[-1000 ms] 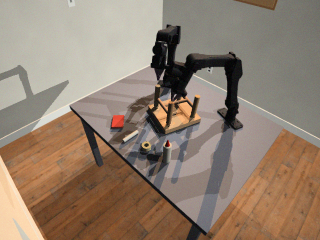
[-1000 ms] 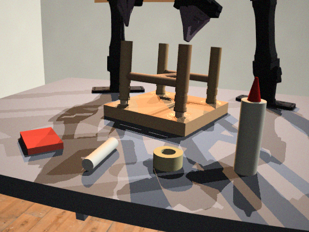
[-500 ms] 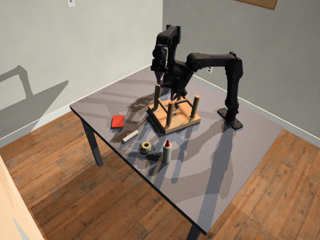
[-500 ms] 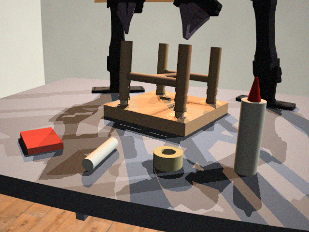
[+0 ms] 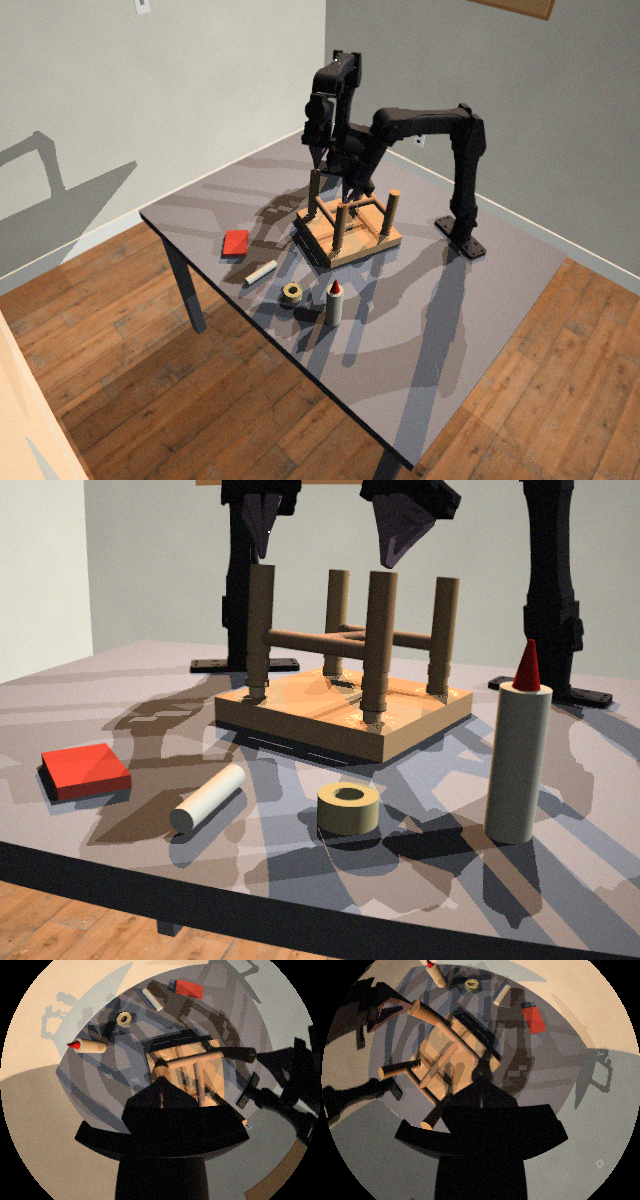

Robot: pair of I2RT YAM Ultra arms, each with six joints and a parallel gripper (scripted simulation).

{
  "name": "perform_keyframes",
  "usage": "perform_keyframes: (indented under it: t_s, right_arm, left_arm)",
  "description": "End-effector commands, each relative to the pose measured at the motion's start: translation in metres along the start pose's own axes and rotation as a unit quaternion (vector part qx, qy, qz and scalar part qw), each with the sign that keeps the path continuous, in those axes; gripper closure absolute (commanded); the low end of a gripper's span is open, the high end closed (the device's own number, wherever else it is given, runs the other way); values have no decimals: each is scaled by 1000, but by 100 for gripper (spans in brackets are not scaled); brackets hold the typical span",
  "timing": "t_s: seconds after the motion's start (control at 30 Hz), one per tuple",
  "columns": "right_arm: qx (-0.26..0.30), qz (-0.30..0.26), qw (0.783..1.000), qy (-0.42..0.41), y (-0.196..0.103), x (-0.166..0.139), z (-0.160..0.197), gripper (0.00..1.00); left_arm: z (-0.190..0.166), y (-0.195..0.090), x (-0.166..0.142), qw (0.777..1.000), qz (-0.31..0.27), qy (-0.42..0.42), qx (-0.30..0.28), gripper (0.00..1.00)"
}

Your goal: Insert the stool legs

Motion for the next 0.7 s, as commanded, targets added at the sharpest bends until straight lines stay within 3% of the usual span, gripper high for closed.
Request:
perform_keyframes:
  t_s: [0.0,0.03,0.07,0.1,0.23,0.3,0.33,0.37,0.67]
  right_arm:
    - [0,-26,1000,1,-10,7,-1,100]
    - [0,-16,1000,1,-7,4,-1,100]
    - [0,23,1000,0,8,-8,0,100]
    - [0,26,1000,0,11,-10,0,100]
    - [-1,41,999,0,15,-16,0,100]
    - [-1,6,1000,2,-3,-7,-2,100]
    - [-1,41,999,0,15,-16,0,100]
    - [-1,42,999,0,18,-17,0,100]
    - [-2,96,995,0,31,-39,0,100]
  left_arm:
    - [0,24,-10,1000,20,0,0,100]
    - [5,-13,3,1000,-24,-2,6,100]
    - [1,-13,6,1000,-25,0,1,100]
    - [0,-20,6,1000,-29,1,-1,100]
    - [1,-17,9,1000,-31,1,0,100]
    - [0,14,-11,1000,26,0,1,100]
    - [0,17,-13,1000,29,0,0,100]
    - [0,20,-15,999,33,0,0,100]
    - [-1,36,-42,996,94,0,-2,100]
Point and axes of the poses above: on each arm, the point where the finger pads meet when closed, its own y axis out along the fingers, its own z axis across the jaws, x = y × z, the point moved 1 cm from there along -y, back along the fingers, and after that the axes turned 1 degree about y, right-handed, at the moved point
